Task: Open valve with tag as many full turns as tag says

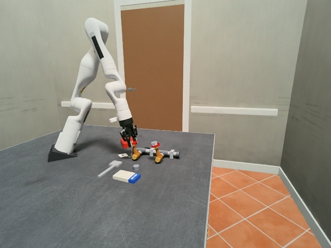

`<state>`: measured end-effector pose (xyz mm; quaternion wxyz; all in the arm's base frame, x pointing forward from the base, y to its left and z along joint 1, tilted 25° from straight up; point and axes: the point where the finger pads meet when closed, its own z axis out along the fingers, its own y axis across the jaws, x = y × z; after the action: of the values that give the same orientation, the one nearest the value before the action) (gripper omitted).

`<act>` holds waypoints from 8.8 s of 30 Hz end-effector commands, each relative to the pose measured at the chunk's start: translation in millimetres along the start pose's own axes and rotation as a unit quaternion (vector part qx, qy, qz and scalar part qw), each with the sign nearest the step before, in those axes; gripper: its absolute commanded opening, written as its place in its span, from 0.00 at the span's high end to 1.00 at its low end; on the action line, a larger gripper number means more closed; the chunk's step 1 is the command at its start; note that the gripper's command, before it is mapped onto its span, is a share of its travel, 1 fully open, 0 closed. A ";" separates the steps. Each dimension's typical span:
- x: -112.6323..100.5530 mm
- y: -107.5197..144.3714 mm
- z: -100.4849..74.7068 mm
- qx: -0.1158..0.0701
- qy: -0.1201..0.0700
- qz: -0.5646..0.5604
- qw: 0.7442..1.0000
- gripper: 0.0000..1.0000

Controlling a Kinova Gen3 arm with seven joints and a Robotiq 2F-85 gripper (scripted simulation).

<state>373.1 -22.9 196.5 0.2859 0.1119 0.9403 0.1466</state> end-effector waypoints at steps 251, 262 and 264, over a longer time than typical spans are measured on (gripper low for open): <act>-0.3 -0.1 -0.1 -0.004 -0.001 0.640 0.769 0.45; -0.3 -0.1 -0.1 -0.004 -0.001 0.640 0.769 0.45; -0.3 -0.1 -0.1 -0.004 -0.001 0.640 0.769 0.45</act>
<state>373.1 -23.0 196.5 0.1272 0.6864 0.6506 0.2991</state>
